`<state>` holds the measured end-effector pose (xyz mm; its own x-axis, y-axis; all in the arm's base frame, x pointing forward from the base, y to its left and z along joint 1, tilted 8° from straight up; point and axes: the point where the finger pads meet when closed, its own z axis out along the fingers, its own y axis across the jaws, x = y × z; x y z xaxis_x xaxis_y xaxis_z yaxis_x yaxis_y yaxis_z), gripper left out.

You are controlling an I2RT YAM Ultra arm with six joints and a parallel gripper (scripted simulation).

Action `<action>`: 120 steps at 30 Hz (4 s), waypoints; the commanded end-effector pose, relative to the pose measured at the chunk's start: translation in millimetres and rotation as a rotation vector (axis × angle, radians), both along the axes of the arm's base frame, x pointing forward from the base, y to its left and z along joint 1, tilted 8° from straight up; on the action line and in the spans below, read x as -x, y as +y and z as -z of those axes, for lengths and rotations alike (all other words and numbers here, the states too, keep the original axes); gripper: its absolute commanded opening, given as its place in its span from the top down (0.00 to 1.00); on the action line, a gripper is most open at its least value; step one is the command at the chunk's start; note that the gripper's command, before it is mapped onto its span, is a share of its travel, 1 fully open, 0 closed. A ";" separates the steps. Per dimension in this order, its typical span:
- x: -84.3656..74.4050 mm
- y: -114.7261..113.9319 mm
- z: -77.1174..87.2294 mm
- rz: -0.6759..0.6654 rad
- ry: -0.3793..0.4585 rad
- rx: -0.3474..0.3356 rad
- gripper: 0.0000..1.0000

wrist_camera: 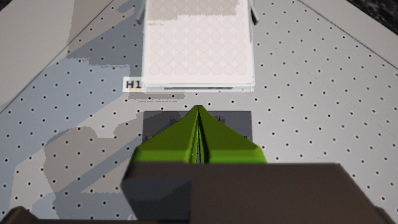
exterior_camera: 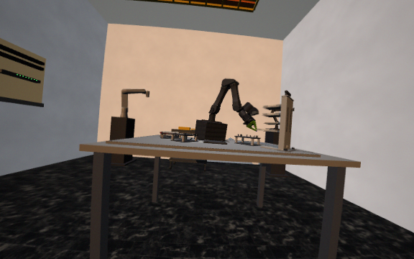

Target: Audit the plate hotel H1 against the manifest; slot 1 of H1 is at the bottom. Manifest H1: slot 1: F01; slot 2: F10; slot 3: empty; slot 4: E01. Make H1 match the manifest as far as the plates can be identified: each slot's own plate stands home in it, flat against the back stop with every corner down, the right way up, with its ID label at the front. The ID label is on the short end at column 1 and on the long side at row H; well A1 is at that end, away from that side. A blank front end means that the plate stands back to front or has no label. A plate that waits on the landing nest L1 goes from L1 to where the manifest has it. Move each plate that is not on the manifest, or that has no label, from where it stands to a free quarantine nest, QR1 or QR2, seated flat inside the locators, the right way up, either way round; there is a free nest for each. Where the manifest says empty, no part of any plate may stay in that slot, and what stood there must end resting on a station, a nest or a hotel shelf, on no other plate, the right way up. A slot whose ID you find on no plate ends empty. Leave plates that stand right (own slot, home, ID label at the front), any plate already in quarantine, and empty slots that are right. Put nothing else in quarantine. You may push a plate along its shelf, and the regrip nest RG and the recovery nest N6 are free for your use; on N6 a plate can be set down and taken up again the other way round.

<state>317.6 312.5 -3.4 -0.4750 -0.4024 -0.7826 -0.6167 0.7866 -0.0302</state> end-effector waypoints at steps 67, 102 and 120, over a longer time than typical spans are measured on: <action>-36.3 30.3 -15.4 -0.001 -0.021 -0.021 1.00; -40.7 33.8 -16.3 -0.001 -0.021 -0.021 1.00; -35.5 29.7 -15.4 -0.001 -0.021 -0.021 1.00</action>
<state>347.8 336.8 -3.5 -0.4861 -0.4168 -0.7681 -0.6195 0.7843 -0.0335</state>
